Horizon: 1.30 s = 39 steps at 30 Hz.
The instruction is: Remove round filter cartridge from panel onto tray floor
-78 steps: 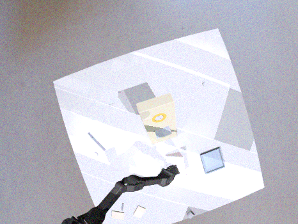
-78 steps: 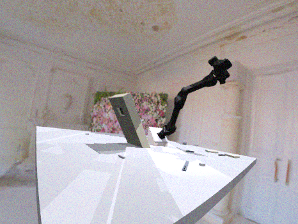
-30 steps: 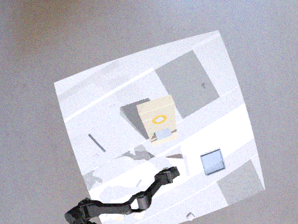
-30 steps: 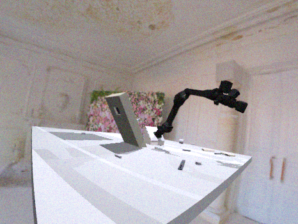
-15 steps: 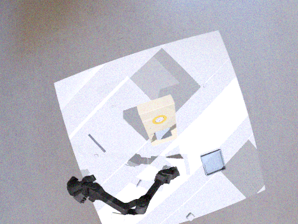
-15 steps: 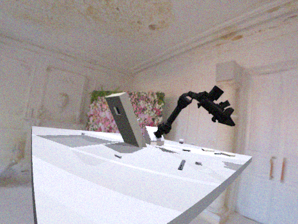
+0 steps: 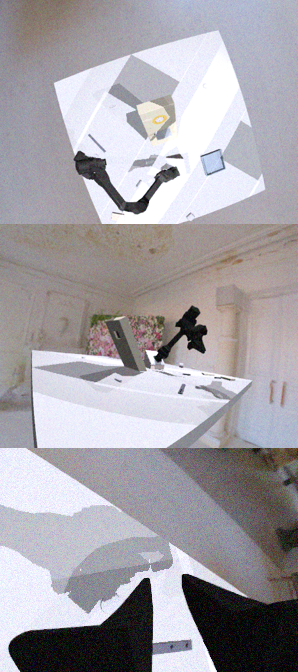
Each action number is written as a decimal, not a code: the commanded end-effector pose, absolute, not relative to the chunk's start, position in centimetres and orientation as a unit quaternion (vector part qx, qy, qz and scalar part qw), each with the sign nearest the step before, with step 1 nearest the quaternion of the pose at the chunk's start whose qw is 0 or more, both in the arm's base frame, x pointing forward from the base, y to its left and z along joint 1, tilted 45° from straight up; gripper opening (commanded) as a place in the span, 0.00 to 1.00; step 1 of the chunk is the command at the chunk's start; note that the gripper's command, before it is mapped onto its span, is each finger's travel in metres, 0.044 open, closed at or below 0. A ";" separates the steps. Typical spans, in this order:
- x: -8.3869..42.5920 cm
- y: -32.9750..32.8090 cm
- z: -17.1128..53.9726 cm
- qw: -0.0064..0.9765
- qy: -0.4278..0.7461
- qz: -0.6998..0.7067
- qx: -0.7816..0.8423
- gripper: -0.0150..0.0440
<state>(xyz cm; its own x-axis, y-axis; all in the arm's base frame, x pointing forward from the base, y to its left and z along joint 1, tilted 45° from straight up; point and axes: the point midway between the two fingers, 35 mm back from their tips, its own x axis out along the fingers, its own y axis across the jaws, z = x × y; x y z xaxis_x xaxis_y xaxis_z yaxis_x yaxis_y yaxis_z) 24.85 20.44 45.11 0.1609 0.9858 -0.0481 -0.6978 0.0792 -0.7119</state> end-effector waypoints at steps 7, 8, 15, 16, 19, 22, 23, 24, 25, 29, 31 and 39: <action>31.6 10.7 39.4 0.752 -0.178 0.487 -0.407 0.43; 32.2 9.3 38.7 0.757 -0.170 0.473 -0.418 0.43; 33.8 -0.8 33.7 0.783 -0.104 0.376 -0.485 0.43; 33.8 -2.2 33.0 0.785 -0.094 0.363 -0.493 0.43; 33.1 -6.6 30.9 0.791 -0.062 0.322 -0.517 0.43; 31.7 -10.7 28.9 0.794 -0.029 0.283 -0.538 0.43; 31.2 -11.9 28.2 0.794 -0.019 0.271 -0.544 0.43; 30.6 -13.1 27.5 0.795 -0.008 0.259 -0.549 0.43; 29.9 -14.3 26.8 0.795 0.003 0.247 -0.553 0.43; 27.2 -18.1 22.8 0.805 0.044 0.217 -0.550 0.43; 25.6 -19.7 20.8 0.811 0.062 0.203 -0.545 0.43; 23.6 -21.2 18.4 0.818 0.081 0.185 -0.538 0.43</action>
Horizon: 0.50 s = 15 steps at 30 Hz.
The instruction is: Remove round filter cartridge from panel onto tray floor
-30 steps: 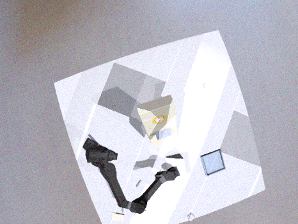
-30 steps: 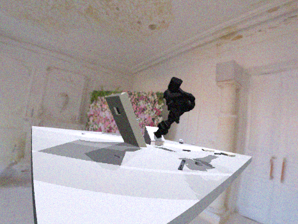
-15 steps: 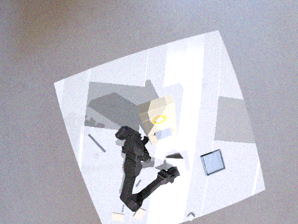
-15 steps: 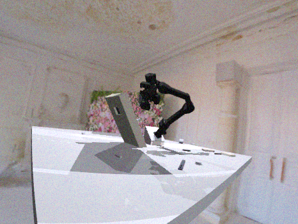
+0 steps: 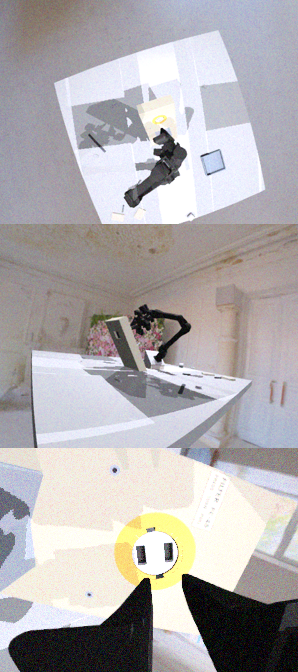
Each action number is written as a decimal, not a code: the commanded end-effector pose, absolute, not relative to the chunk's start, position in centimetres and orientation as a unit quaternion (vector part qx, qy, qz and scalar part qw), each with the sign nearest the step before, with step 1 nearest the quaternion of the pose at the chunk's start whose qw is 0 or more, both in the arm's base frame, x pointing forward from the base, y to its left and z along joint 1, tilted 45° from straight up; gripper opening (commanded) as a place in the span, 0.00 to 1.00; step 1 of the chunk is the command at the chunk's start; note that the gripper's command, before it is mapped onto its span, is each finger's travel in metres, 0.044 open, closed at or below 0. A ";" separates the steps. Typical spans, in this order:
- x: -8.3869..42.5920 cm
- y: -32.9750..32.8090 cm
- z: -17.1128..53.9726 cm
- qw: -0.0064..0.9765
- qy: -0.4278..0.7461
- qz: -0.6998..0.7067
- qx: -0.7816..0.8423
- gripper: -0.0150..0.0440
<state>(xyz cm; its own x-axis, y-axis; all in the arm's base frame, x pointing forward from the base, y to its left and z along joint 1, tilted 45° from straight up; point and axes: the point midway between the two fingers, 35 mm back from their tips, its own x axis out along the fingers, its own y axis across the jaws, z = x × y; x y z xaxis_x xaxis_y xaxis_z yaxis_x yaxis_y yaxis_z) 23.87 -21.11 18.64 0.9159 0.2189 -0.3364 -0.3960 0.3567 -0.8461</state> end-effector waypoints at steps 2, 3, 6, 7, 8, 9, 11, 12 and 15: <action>23.6 -21.2 18.4 0.818 0.081 0.185 -0.538 0.43; 23.6 -21.2 18.4 0.818 0.081 0.185 -0.538 0.43; 23.9 -21.1 18.3 0.818 0.082 0.186 -0.538 0.43; 24.0 -21.1 18.2 0.818 0.082 0.187 -0.538 0.43; 24.2 -21.1 18.1 0.817 0.082 0.187 -0.538 0.43; 24.3 -21.1 18.0 0.817 0.083 0.187 -0.539 0.43; 24.6 -21.0 17.9 0.817 0.083 0.188 -0.539 0.43; 24.8 -21.0 17.8 0.817 0.083 0.188 -0.539 0.43; 25.2 -20.9 17.6 0.817 0.084 0.189 -0.539 0.43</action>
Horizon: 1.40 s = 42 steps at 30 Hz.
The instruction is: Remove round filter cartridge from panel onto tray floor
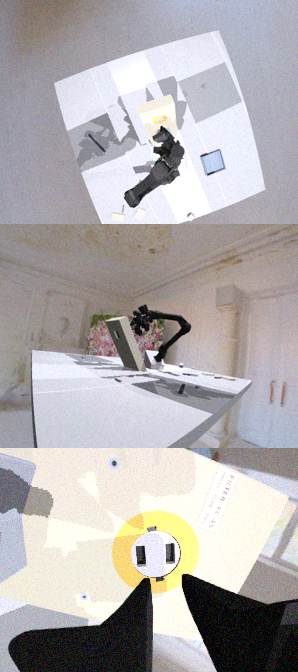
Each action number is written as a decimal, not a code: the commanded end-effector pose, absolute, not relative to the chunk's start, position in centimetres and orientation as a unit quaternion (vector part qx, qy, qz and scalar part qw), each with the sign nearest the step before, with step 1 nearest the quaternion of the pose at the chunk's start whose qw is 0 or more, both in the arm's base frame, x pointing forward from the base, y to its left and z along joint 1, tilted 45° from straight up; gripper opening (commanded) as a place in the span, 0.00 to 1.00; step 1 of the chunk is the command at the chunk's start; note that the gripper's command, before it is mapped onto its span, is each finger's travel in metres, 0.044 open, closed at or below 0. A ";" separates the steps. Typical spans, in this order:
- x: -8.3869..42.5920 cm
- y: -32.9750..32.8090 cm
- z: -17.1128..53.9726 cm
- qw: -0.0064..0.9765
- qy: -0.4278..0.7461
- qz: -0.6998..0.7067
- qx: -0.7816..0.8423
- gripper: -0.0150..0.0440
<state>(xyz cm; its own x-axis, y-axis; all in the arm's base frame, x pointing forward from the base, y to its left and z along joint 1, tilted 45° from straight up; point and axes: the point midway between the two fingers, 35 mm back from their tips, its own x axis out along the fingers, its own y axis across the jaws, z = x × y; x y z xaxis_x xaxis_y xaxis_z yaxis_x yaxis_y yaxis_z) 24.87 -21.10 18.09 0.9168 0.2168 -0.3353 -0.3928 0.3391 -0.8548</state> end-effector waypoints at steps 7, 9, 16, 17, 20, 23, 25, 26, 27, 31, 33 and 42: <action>26.3 -20.7 17.3 0.816 0.084 0.189 -0.539 0.43; 26.6 -20.6 17.2 0.816 0.084 0.189 -0.539 0.43; 27.6 -20.3 16.9 0.817 0.083 0.187 -0.539 0.43; 27.8 -20.3 16.9 0.817 0.082 0.187 -0.539 0.43; 28.2 -20.1 16.8 0.817 0.081 0.186 -0.539 0.43; 28.6 -20.0 16.7 0.818 0.080 0.184 -0.539 0.43; 28.7 -19.9 16.7 0.818 0.079 0.184 -0.539 0.43; 28.7 -19.9 16.7 0.818 0.080 0.184 -0.539 0.43; 28.7 -19.9 16.7 0.818 0.080 0.184 -0.539 0.43; 28.7 -19.9 16.6 0.818 0.080 0.184 -0.539 0.43; 28.6 -19.8 16.5 0.818 0.080 0.184 -0.539 0.43; 28.6 -19.9 16.5 0.818 0.080 0.184 -0.539 0.43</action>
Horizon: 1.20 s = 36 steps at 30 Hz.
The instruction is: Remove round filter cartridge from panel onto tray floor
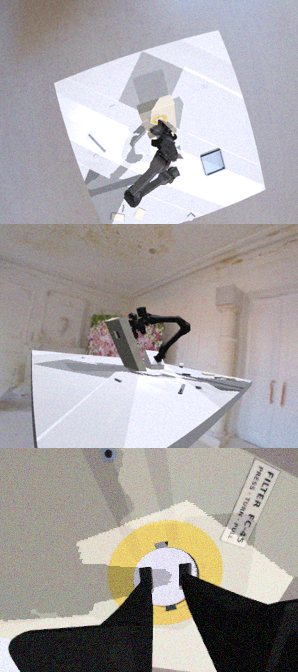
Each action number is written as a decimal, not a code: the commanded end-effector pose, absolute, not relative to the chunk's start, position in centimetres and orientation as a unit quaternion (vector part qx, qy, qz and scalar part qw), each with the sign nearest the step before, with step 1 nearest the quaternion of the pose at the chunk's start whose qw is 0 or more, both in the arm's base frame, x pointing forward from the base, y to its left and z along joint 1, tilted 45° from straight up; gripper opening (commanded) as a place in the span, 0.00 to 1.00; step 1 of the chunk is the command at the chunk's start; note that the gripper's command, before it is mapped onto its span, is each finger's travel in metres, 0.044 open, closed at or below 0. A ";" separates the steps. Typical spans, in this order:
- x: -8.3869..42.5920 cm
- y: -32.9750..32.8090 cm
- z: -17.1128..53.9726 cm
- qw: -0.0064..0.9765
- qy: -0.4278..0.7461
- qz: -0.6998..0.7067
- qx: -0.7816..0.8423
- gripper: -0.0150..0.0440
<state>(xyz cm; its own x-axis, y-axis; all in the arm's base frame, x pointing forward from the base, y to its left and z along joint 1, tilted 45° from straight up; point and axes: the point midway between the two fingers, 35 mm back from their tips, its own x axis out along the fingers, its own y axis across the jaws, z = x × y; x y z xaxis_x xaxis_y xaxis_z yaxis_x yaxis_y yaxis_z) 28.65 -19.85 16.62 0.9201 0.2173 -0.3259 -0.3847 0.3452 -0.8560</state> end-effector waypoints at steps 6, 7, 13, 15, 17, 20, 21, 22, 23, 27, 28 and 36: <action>28.7 -19.9 16.6 0.818 0.080 0.184 -0.539 0.43; 28.7 -19.9 16.6 0.818 0.080 0.184 -0.539 0.43; 28.7 -20.0 16.7 0.818 0.080 0.184 -0.539 0.43; 28.8 -20.0 16.7 0.818 0.080 0.184 -0.539 0.43; 28.8 -20.0 16.8 0.818 0.080 0.184 -0.539 0.43; 28.8 -20.0 16.8 0.818 0.080 0.184 -0.539 0.43; 28.8 -20.0 16.8 0.818 0.080 0.184 -0.539 0.43; 28.8 -20.0 16.8 0.818 0.079 0.184 -0.539 0.43; 28.8 -20.0 16.8 0.818 0.079 0.184 -0.539 0.43; 28.8 -20.0 16.8 0.818 0.079 0.184 -0.539 0.43; 28.9 -20.0 16.8 0.818 0.079 0.184 -0.539 0.43; 29.0 -19.9 16.7 0.818 0.079 0.184 -0.539 0.43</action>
<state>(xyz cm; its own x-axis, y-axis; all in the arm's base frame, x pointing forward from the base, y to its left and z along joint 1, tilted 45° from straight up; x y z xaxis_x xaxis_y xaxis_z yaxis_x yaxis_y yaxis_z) 29.02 -19.90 16.73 0.9196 0.2182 -0.3267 -0.3861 0.3475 -0.8545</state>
